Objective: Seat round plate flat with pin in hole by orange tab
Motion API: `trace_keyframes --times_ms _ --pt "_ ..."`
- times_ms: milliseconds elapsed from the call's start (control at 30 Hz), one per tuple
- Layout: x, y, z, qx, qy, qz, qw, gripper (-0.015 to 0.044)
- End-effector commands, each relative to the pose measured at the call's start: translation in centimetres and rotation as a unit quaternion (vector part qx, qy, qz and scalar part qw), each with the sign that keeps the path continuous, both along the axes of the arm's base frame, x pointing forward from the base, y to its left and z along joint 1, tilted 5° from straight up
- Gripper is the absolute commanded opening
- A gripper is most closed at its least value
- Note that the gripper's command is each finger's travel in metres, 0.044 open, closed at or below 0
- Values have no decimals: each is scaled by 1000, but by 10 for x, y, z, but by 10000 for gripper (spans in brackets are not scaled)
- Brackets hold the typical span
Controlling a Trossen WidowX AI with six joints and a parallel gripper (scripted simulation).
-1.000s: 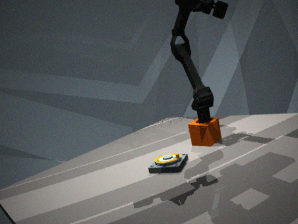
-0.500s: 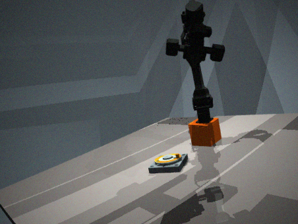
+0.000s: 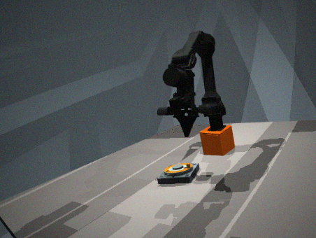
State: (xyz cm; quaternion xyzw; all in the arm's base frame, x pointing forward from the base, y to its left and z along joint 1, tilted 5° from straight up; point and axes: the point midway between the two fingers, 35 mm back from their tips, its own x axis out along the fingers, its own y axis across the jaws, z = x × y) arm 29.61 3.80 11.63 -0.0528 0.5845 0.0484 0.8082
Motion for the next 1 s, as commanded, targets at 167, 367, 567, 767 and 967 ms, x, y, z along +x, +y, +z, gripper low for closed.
trace_keyframes --times_ms 167,367,567,767,967 --pt "-46 -41 -77 51 130 -130 982 0" --pt "-45 -40 -77 51 129 -130 982 0" --pt "-43 -39 -89 51 129 -130 982 0" --pt "-42 -37 -121 52 130 -130 982 0" --pt "-41 -36 -125 52 130 -130 982 0"
